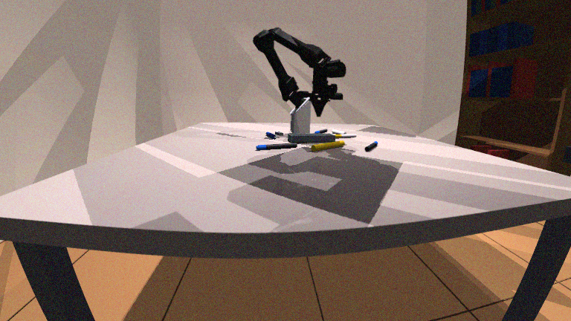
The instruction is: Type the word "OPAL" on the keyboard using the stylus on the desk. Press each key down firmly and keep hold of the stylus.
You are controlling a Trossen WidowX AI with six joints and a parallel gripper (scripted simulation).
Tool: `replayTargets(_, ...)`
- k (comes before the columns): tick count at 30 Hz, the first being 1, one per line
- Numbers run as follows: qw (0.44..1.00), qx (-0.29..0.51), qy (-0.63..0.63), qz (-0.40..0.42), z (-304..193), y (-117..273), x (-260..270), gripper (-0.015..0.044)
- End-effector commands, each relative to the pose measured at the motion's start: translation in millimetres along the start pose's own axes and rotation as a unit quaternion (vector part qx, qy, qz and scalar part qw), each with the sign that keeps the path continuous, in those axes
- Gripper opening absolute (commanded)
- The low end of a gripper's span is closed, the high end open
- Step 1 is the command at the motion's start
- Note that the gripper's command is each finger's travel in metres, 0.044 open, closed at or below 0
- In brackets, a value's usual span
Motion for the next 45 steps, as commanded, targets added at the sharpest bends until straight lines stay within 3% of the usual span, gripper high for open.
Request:
replayTargets(1, 1.000, 0.000, 0.000, 0.000, 0.0, 0.0, 0.0, 0.0000)
replayTargets(9, 1.000, 0.000, 0.000, 0.000, 0.0, 0.0, 0.0, 0.0000)
replayTargets(15, 0.999, 0.020, 0.007, 0.044, 3.6, -4.5, -25.8, 0.0150)
replayTargets(21, 0.989, 0.019, 0.022, 0.143, -0.2, -16.8, -84.3, 0.0150)
replayTargets(28, 0.976, -0.057, 0.037, 0.206, -21.7, -29.4, -140.9, 0.0150)
replayTargets(33, 0.971, -0.137, 0.048, 0.189, -42.8, -35.3, -171.5, 0.0150)
replayTargets(39, 0.966, -0.222, 0.077, 0.106, -70.7, -39.9, -199.2, 0.0150)
replayTargets(45, 0.963, -0.246, 0.096, 0.054, -82.9, -41.1, -208.3, 0.0150)
Point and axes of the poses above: the point midway between the two fingers, 35 mm back from their tips, its own y axis back along the fingers, its own x axis across the jaws, z = x × y, the point moved 6 cm from there along y, back along the fingers, and after that the axes turned 8 degrees about -y, right-handed, at the moved point
